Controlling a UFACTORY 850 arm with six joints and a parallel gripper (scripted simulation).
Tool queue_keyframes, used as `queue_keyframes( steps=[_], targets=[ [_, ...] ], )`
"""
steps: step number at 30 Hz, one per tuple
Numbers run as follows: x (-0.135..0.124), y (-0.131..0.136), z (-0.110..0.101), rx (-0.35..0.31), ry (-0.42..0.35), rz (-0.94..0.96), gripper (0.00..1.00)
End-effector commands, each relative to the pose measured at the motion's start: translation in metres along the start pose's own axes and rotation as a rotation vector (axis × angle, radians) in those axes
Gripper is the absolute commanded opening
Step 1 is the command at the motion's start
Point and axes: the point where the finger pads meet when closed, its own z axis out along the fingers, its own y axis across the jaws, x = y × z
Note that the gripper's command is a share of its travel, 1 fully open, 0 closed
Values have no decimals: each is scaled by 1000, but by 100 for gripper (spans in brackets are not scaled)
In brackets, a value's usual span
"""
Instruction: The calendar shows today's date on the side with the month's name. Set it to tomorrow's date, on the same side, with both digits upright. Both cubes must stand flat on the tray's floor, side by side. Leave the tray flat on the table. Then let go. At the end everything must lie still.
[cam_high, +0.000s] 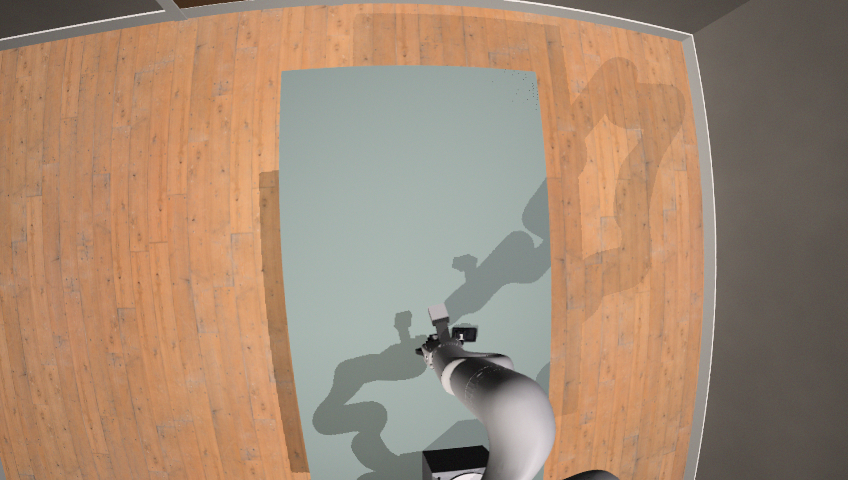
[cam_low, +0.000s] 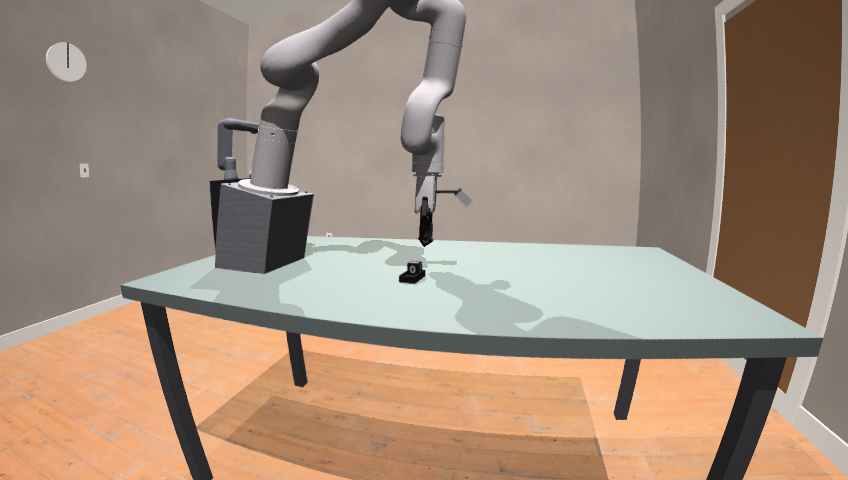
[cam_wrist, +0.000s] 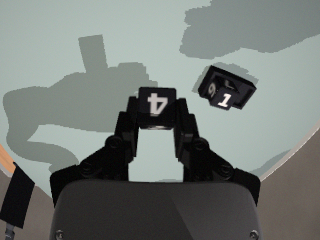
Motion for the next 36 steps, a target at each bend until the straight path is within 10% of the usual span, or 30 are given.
queue_keyframes(
  steps=[1,36],
  targets=[
    [2,-4,0,0,-53,0,27],
    [15,4,1,-31,-38,-1,27]
  ],
)
